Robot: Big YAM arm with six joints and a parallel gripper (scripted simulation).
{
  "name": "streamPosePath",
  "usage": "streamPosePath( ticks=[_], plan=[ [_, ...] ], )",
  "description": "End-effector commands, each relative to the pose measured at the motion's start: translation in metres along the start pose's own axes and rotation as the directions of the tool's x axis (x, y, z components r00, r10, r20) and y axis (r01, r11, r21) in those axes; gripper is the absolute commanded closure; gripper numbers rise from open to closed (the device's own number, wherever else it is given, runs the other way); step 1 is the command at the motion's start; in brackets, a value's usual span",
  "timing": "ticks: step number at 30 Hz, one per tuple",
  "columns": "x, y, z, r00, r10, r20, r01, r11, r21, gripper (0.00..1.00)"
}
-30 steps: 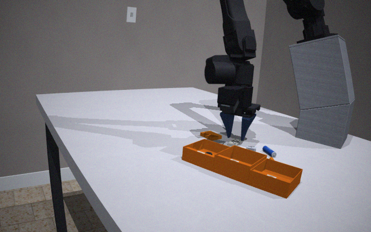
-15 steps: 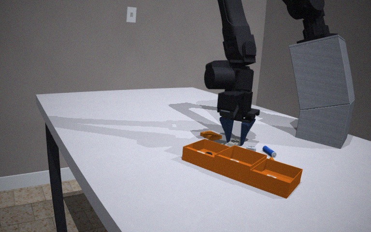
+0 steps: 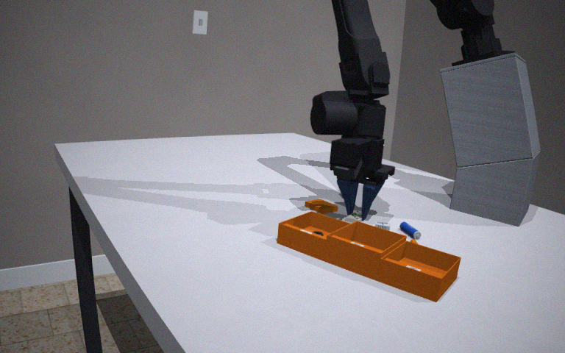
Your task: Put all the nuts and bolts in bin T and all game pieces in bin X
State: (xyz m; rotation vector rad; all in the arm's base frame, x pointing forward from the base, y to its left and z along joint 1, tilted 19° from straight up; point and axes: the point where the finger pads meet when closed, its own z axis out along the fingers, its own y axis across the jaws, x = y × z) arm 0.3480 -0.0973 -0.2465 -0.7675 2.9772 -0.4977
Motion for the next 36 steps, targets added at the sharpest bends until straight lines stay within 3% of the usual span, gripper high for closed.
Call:
streamPosePath(
  ticks=[1, 23, 24, 36],
  plan=[
    [-0.004, -0.002, -0.004, 1.000, -0.002, 0.012, 0.002, 1.000, 0.006, 0.81],
    [-0.004, -0.002, -0.004, 1.000, -0.002, 0.012, 0.002, 1.000, 0.006, 0.81],
    [-0.006, 0.001, -0.014, 1.000, -0.008, 0.015, 0.008, 1.000, 0.006, 0.81],
    [-0.006, 0.000, -0.047, 1.000, -0.004, 0.017, 0.004, 1.000, 0.009, 0.81]
  ],
)
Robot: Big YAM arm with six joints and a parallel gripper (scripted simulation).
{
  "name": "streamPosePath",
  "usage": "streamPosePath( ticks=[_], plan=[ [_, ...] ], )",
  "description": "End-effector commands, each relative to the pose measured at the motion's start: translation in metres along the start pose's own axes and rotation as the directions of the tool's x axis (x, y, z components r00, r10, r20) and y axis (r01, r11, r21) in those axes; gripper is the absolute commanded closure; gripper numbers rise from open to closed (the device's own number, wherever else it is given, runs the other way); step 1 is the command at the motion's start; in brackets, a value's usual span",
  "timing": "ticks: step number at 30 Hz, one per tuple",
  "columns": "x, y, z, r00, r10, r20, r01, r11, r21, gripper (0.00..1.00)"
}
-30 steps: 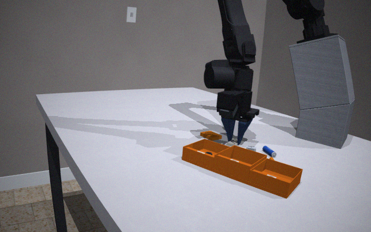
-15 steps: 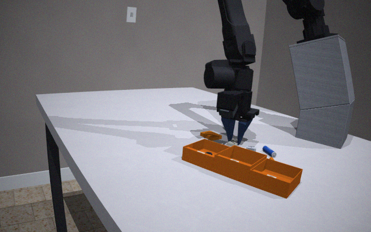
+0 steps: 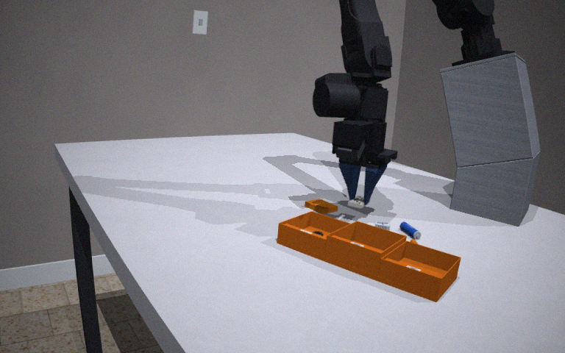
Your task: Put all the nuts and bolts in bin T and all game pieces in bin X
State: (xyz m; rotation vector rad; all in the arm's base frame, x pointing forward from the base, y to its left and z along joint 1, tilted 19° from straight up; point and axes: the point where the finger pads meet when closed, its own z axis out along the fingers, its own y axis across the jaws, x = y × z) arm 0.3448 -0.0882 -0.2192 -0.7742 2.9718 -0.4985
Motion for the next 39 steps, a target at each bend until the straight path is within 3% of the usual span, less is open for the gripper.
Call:
streamPosePath(
  ticks=[1, 9, 14, 17, 39],
  plan=[
    [-0.006, 0.000, -0.021, 1.000, 0.001, 0.013, -0.001, 1.000, 0.007, 0.81],
    [-0.007, -0.001, -0.041, 1.000, 0.001, 0.015, -0.002, 1.000, 0.008, 0.81],
    [0.002, 0.003, -0.034, 1.000, 0.002, -0.006, -0.002, 1.000, -0.006, 0.81],
    [-0.004, -0.002, -0.035, 1.000, 0.004, 0.012, -0.004, 1.000, 0.007, 0.81],
    [0.000, 0.001, -0.033, 1.000, 0.007, 0.009, -0.007, 1.000, 0.005, 0.81]
  ],
)
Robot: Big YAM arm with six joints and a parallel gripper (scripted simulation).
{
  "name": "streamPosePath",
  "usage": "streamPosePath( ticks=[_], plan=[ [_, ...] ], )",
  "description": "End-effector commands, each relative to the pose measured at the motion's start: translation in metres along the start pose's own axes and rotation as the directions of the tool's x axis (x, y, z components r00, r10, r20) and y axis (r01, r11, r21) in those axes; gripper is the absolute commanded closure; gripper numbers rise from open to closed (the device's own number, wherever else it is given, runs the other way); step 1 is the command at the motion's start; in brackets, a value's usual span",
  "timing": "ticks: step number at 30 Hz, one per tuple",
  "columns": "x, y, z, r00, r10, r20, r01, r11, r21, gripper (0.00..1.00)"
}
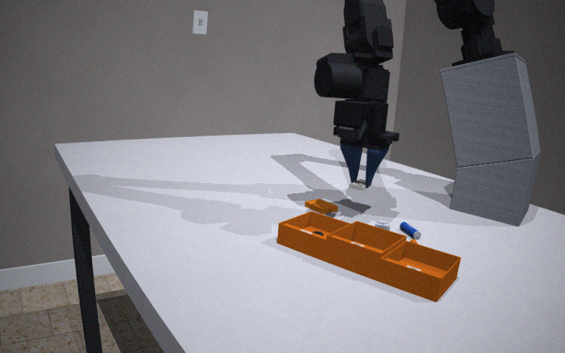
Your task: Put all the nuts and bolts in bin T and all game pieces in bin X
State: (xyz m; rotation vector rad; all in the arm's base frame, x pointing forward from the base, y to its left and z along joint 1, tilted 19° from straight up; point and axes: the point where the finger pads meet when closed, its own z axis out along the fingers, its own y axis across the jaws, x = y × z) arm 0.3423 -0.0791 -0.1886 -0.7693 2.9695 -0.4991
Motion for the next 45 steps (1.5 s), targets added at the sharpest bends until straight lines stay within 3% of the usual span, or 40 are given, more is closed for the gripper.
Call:
streamPosePath(
  ticks=[1, 25, 35, 37, 38, 40, 45],
  plan=[
    [0.001, 0.002, -0.001, 1.000, 0.004, 0.007, -0.004, 1.000, 0.004, 0.81],
    [0.003, 0.003, 0.004, 1.000, 0.003, 0.000, -0.003, 1.000, 0.000, 0.81],
    [-0.047, 0.047, 0.002, 1.000, -0.008, -0.003, 0.008, 1.000, -0.001, 0.81],
    [-0.047, 0.047, 0.002, 1.000, -0.008, -0.003, 0.008, 1.000, -0.001, 0.81],
    [-0.062, 0.042, -0.009, 1.000, 0.003, 0.029, -0.004, 1.000, 0.014, 0.81],
    [-0.061, 0.059, 0.002, 1.000, -0.008, -0.002, 0.008, 1.000, 0.000, 0.81],
    [-0.084, 0.080, 0.001, 1.000, -0.007, 0.001, 0.007, 1.000, 0.000, 0.81]
  ],
)
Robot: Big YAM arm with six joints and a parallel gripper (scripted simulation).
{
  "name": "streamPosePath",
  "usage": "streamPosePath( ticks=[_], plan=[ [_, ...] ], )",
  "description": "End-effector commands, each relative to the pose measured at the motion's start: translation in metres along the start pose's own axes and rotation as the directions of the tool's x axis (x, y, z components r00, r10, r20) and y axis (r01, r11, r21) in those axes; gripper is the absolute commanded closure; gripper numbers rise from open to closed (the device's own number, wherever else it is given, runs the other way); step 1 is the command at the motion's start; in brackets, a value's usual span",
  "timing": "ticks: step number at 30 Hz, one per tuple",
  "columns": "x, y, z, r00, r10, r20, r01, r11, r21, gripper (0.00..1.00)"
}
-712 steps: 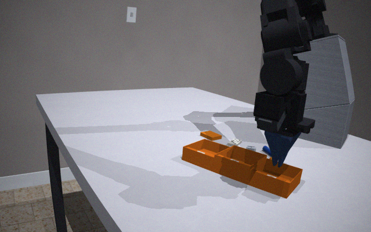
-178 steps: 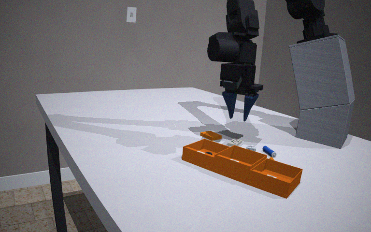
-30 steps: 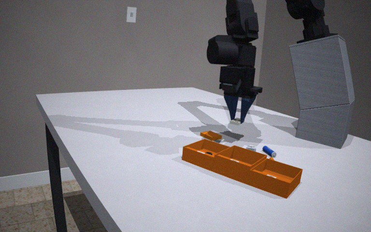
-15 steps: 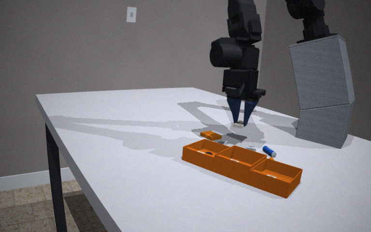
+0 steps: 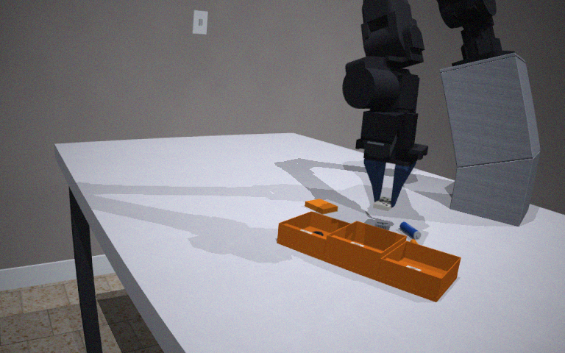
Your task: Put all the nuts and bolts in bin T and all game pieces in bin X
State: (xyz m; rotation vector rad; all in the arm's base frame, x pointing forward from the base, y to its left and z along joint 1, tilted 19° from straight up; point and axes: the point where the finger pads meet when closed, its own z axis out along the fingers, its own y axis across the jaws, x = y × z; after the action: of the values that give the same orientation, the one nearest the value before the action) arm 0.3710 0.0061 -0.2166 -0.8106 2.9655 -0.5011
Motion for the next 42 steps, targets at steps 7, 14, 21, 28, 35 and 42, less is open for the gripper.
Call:
streamPosePath(
  ticks=[7, 14, 21, 28, 35, 42],
  plan=[
    [-0.051, 0.041, -0.004, 1.000, 0.021, 0.007, -0.021, 1.000, 0.002, 0.81],
    [-0.075, 0.062, -0.004, 0.973, -0.230, 0.009, 0.230, 0.973, 0.003, 0.81],
    [-0.108, 0.091, -0.005, 0.909, -0.418, 0.007, 0.418, 0.909, 0.003, 0.81],
    [-0.118, 0.082, -0.015, 0.805, -0.593, 0.013, 0.593, 0.805, 0.013, 0.81],
    [-0.120, 0.091, -0.018, 0.676, -0.737, -0.001, 0.737, 0.676, 0.014, 0.81],
    [-0.123, 0.091, -0.018, 0.551, -0.834, -0.015, 0.834, 0.551, 0.000, 0.81]
  ],
)
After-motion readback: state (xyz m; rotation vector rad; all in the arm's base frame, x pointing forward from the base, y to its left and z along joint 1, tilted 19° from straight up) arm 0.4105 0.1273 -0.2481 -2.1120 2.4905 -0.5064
